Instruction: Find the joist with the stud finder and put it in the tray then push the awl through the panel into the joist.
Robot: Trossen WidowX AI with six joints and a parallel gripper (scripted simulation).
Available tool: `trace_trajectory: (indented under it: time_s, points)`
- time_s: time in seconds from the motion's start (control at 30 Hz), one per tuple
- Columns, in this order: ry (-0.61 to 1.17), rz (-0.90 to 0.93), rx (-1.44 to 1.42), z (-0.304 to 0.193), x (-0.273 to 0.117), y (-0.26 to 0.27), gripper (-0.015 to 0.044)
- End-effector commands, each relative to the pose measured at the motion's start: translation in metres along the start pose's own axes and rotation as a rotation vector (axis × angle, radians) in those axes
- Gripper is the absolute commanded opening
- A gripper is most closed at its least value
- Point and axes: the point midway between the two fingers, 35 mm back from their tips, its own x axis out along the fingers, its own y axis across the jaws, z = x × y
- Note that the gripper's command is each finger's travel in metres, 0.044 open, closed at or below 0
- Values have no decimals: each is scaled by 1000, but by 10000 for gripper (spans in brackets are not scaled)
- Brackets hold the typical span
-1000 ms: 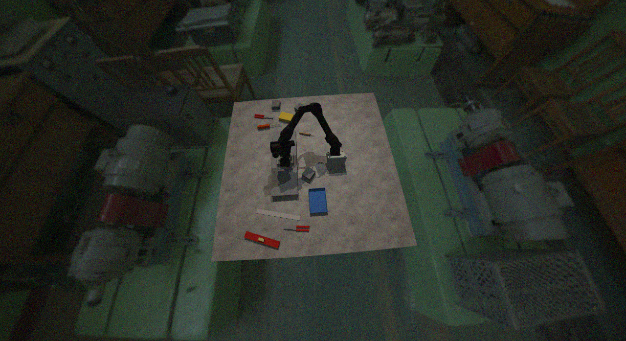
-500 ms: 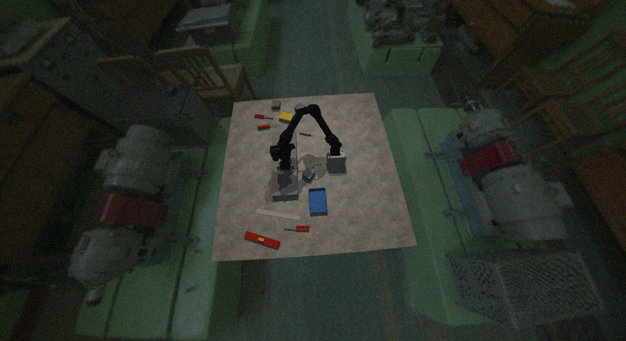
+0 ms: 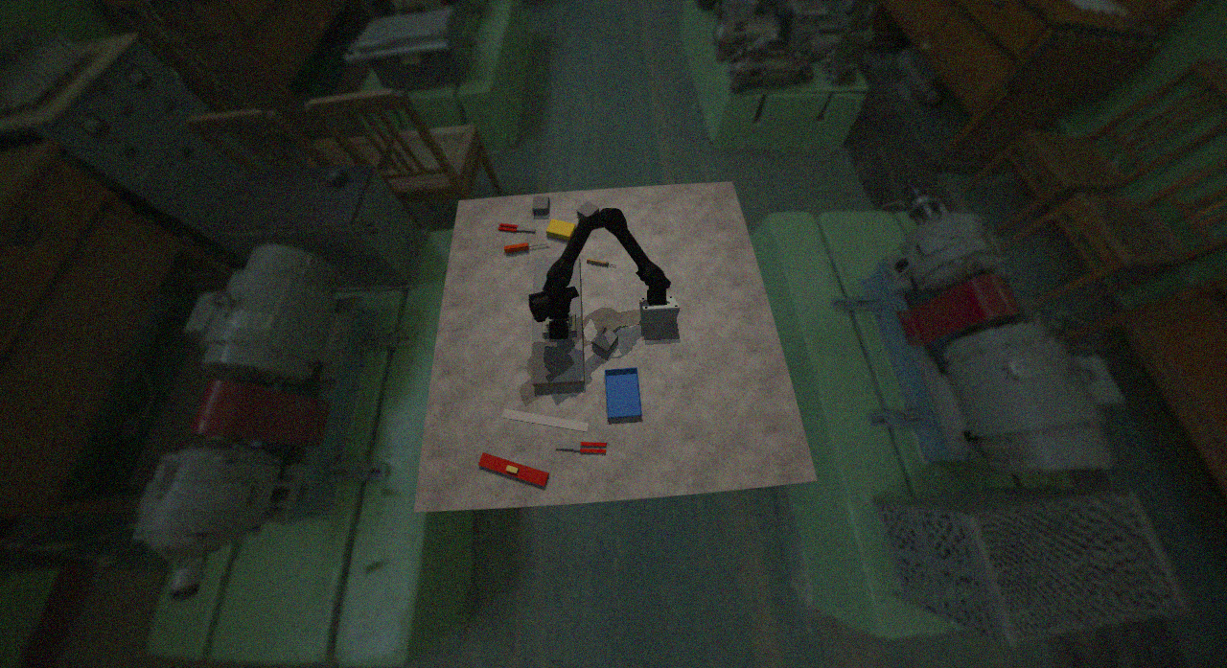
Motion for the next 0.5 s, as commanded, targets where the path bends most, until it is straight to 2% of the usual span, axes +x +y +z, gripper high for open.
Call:
trace_trajectory:
  time_s: [0.0,0.47]
  points:
    - [1,6,0,0,0,10,0]
    - [1,7,1,0,-1,31,0]
